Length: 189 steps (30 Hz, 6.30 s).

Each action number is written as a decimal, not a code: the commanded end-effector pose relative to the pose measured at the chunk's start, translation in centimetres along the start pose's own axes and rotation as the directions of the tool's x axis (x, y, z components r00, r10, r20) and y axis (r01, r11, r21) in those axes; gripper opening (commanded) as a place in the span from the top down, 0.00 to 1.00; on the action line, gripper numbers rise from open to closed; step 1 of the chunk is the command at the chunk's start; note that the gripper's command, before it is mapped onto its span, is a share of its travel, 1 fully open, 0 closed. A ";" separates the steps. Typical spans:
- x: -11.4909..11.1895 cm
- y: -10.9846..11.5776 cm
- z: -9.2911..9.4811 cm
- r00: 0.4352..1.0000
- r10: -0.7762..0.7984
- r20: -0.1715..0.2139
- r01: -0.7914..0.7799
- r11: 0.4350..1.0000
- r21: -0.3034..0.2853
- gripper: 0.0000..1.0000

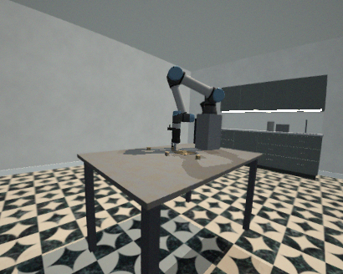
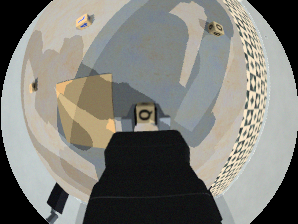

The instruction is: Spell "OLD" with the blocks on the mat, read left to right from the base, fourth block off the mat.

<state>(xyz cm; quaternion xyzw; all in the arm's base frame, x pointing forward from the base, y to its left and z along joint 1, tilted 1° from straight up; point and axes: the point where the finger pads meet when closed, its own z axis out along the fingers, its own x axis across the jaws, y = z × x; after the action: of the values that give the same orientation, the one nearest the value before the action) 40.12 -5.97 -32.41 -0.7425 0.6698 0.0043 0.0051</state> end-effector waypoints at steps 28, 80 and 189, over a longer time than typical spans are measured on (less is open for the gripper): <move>0.0 0.0 0.3 1.000 0.000 -0.001 0.000 1.000 0.001 0.51; 0.0 0.0 0.1 1.000 0.000 -0.001 0.000 1.000 0.001 0.21; 8.7 -11.6 -6.8 0.548 -0.836 -0.001 0.836 0.548 0.000 0.00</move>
<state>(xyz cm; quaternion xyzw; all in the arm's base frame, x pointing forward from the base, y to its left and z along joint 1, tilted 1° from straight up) 51.22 -12.56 -25.80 -0.9564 0.2918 0.0019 0.0065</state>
